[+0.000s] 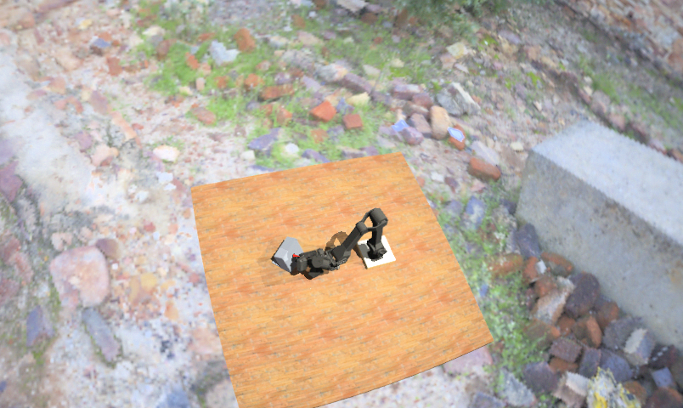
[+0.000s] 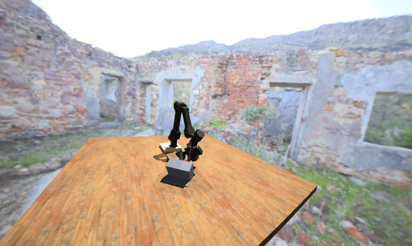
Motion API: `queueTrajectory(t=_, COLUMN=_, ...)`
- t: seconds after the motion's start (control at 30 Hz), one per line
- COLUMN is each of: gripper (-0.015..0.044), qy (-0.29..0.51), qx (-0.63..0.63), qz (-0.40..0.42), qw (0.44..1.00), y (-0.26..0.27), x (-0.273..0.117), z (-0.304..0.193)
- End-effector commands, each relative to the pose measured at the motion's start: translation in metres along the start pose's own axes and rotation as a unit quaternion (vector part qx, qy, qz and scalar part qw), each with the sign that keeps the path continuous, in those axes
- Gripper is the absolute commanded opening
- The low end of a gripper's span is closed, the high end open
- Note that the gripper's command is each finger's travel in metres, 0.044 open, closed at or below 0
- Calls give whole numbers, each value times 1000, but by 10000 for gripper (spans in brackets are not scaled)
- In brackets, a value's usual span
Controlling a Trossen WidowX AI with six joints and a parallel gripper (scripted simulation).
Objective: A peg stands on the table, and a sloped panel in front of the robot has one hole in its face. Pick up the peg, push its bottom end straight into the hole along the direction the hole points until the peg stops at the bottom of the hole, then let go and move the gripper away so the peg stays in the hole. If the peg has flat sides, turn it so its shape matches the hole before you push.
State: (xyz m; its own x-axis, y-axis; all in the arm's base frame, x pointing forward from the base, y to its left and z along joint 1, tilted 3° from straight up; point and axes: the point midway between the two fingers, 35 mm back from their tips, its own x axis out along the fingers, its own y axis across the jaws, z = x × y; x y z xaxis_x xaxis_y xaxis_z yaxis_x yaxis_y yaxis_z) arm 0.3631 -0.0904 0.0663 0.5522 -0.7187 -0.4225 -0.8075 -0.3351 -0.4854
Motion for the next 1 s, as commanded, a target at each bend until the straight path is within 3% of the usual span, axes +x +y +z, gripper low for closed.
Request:
queueTrajectory(t=0.0, gripper=394, qy=-1, qx=0, qz=1, qw=1000, y=0, x=-2, z=0)
queueTrajectory(t=0.07, gripper=440, qy=-1, qx=0, qz=1, qw=1000, y=0, x=-4, z=1)
queueTrajectory(t=0.97, gripper=440, qy=-9, qx=0, qz=6, qw=1000, y=-4, x=-46, z=7)
